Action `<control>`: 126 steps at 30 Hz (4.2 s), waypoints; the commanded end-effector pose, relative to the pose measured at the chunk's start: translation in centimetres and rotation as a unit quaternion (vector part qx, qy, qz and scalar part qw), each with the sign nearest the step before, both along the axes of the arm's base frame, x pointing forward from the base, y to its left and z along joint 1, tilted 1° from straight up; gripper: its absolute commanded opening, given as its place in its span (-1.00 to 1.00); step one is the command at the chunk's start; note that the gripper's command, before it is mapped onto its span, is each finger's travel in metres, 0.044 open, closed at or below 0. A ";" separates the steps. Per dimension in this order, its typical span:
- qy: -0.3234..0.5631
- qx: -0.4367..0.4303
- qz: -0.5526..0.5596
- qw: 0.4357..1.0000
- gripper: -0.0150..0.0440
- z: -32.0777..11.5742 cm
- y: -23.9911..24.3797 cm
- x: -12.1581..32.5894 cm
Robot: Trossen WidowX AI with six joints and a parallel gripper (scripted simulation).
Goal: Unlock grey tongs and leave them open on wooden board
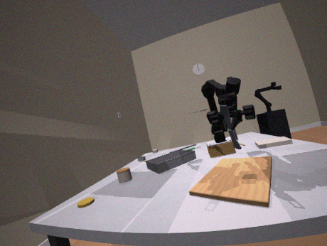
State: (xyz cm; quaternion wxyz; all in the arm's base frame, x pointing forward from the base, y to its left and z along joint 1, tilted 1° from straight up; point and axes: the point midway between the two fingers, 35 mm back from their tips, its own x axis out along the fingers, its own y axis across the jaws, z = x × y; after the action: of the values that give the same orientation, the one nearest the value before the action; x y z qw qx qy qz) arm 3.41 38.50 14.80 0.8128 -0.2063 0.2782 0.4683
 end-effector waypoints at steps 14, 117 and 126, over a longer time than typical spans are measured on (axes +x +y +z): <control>0.081 -0.131 -0.003 0.988 -1.00 -2.5 0.9 0.7; 0.236 -0.320 -0.049 0.916 0.07 -13.2 -0.2 1.5; 0.236 -0.320 -0.049 0.916 0.87 -13.2 -0.2 1.5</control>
State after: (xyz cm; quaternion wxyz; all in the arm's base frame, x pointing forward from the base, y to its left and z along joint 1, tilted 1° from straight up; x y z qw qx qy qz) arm 4.90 38.27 1.59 0.6356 -0.3247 0.6070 0.3494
